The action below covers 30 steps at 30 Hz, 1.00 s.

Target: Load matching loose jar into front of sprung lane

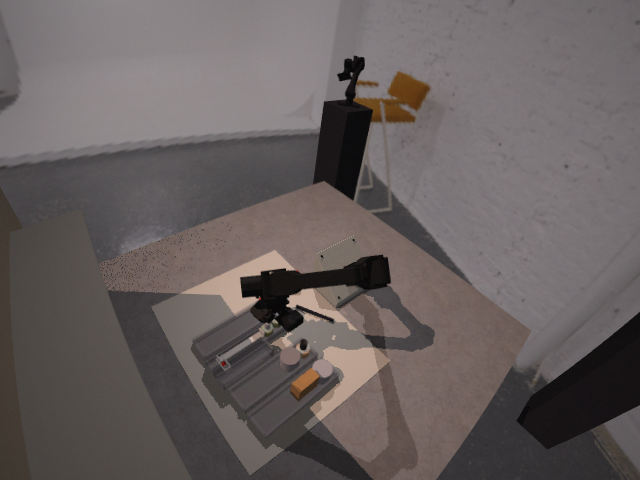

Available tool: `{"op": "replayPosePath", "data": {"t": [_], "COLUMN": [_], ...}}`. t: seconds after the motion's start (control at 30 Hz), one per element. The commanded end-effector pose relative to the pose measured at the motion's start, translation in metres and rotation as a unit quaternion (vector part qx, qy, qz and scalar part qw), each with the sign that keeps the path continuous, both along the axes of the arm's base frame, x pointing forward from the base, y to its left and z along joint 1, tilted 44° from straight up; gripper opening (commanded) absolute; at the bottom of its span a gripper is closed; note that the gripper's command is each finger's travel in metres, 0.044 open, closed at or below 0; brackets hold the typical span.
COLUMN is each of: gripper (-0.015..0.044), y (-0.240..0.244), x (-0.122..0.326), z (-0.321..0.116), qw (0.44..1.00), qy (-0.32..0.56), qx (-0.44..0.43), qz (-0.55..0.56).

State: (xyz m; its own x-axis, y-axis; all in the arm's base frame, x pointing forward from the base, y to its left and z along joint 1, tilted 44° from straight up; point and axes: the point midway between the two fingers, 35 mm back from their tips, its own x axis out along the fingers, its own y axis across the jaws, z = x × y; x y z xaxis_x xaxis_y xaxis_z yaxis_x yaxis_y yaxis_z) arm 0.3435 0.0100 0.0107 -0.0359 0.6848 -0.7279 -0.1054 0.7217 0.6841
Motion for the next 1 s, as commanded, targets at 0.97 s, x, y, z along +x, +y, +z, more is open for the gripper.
{"op": "replayPosePath", "data": {"t": [0.97], "gripper": [0.0000], "y": [0.0133], "x": [0.0018], "z": [-0.0076], "qw": [1.000], "qy": [-0.009], "qx": [0.007], "qz": [0.001]}}
